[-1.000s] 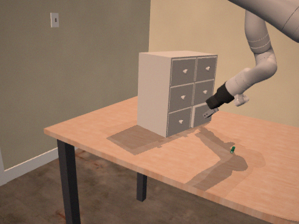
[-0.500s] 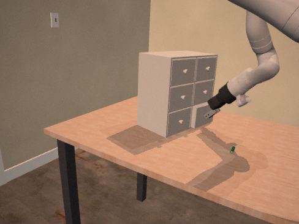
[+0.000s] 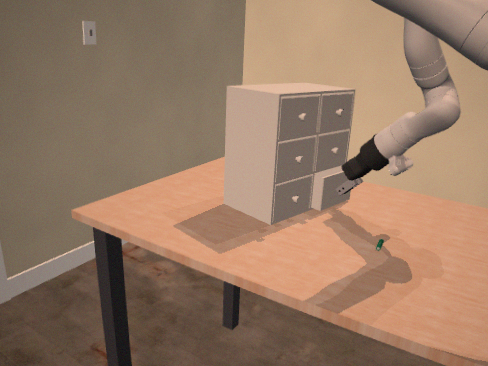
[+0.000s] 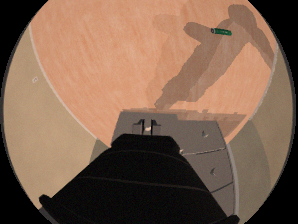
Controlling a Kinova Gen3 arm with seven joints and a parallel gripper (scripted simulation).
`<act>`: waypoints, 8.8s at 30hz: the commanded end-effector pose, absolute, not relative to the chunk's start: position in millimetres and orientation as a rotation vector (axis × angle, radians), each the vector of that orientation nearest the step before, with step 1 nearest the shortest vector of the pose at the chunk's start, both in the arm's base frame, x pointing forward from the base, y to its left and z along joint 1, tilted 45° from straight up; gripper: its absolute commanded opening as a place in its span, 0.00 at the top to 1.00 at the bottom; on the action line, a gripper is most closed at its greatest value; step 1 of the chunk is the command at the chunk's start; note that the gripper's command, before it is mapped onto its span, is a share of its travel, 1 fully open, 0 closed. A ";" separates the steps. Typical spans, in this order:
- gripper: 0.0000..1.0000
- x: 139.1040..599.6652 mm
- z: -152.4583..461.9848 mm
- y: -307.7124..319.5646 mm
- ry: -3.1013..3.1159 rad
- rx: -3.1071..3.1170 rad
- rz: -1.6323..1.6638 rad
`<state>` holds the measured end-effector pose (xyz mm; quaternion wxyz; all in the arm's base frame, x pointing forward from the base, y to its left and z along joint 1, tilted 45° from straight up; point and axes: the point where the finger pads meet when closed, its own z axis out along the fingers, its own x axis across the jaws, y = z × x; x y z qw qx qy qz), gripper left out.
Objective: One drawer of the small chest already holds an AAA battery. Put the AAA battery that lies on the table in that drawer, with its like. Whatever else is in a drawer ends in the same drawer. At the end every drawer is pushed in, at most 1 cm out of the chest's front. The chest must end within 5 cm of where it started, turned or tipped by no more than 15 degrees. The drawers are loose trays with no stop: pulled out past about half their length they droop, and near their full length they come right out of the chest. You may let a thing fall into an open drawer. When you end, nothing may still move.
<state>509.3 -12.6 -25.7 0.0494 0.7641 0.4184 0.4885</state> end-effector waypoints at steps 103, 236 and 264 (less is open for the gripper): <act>0.63 472.2 -24.7 -5.5 1.271 2.330 1.487; 0.33 357.9 67.1 -70.5 1.285 2.309 1.523; 0.33 349.2 75.5 -76.4 1.361 2.355 1.500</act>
